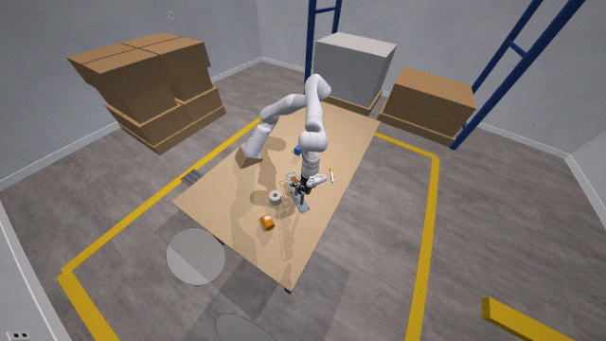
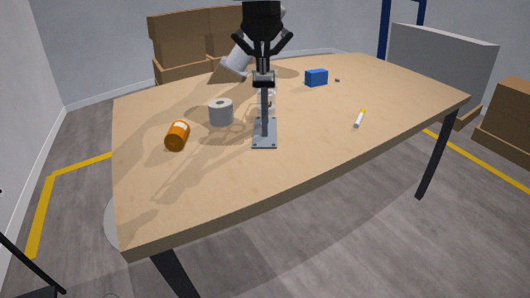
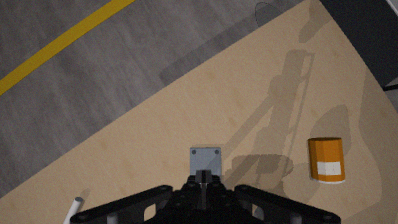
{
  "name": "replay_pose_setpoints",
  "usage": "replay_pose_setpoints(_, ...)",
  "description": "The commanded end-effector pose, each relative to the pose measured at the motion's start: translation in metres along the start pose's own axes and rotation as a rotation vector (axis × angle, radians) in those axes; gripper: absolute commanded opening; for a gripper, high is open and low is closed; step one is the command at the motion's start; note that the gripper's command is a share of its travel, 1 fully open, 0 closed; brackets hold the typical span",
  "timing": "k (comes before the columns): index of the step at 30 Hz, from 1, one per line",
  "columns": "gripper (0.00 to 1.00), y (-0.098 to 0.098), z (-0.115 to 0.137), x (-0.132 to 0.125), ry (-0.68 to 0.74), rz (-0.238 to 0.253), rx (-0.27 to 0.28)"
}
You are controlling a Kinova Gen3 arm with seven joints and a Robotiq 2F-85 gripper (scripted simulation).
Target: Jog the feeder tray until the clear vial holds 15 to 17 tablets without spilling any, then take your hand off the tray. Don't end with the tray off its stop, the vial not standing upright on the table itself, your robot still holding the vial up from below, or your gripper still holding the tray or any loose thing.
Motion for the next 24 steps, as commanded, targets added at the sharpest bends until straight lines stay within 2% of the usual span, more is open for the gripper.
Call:
replay_pose_setpoints(1,0.00,-0.002,0.001,-0.001,-0.005,0.000,-0.020)
replay_pose_setpoints(10,0.00,-0.011,0.023,0.000,-0.006,0.000,-0.021)
replay_pose_setpoints(24,0.00,-0.008,0.018,0.001,0.000,0.002,-0.024)
Point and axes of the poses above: the point where the finger pads meet when closed, its own y axis out along the fingers, its own x axis across the jaws, z = x × y, the point moved 2 cm from there along -y, back along the fingers, and after that the axes turned 2 degrees about -y, right-handed, at the moved point
